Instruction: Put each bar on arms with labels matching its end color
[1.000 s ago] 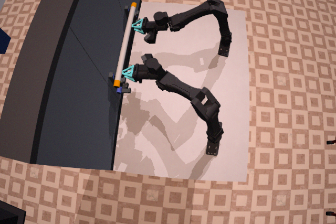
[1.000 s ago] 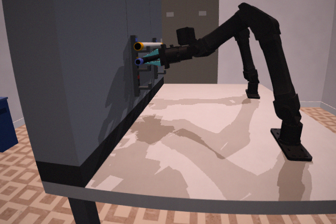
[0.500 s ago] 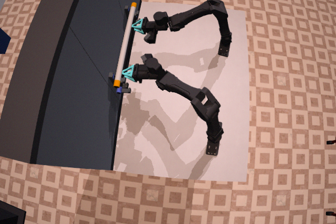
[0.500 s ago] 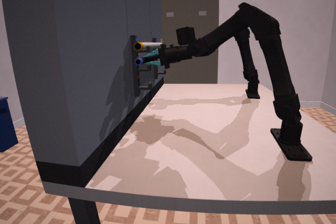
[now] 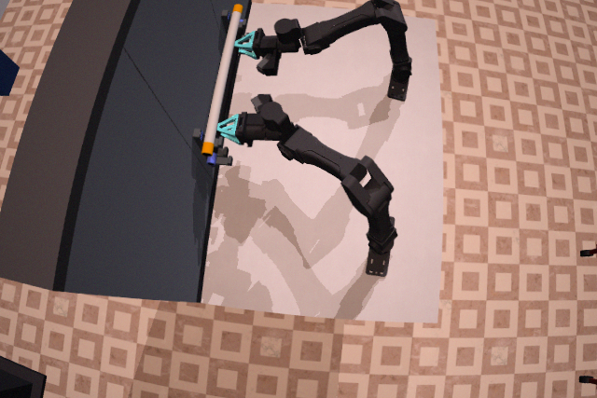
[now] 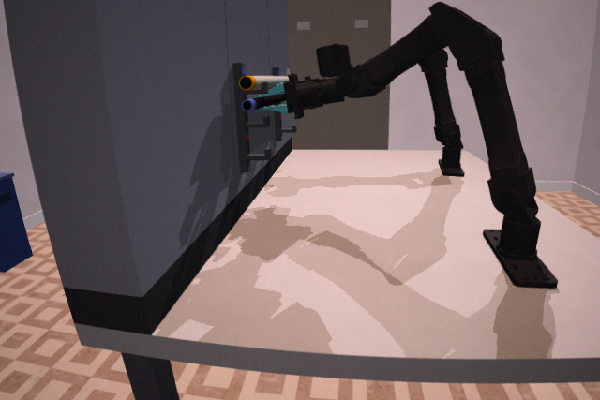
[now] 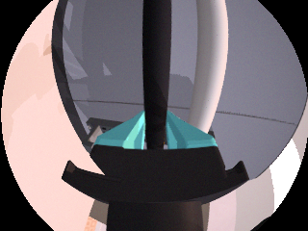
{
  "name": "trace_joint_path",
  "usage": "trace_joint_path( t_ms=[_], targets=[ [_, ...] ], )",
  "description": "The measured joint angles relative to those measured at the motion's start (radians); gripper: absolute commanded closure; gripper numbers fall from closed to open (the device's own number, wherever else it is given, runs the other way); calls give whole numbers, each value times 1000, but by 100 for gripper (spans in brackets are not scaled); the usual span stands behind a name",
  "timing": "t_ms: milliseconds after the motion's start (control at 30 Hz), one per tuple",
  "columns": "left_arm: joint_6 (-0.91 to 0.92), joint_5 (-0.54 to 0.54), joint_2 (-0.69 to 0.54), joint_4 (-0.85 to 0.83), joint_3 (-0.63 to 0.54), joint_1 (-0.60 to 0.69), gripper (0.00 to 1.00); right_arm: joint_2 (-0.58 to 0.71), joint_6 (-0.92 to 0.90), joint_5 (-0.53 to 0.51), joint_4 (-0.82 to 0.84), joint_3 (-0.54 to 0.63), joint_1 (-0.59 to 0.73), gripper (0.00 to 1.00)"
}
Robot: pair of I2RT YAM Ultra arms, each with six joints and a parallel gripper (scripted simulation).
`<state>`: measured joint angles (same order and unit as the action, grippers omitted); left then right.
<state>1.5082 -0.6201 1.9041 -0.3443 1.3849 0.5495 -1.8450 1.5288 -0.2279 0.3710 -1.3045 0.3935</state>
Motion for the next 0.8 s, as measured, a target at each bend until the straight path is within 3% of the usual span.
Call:
trace_joint_path(
  t_ms=[800],
  targets=[
    [-13,-21,-45,-16,-82,26,100,55,1,0,2,81,7,100]
  ],
)
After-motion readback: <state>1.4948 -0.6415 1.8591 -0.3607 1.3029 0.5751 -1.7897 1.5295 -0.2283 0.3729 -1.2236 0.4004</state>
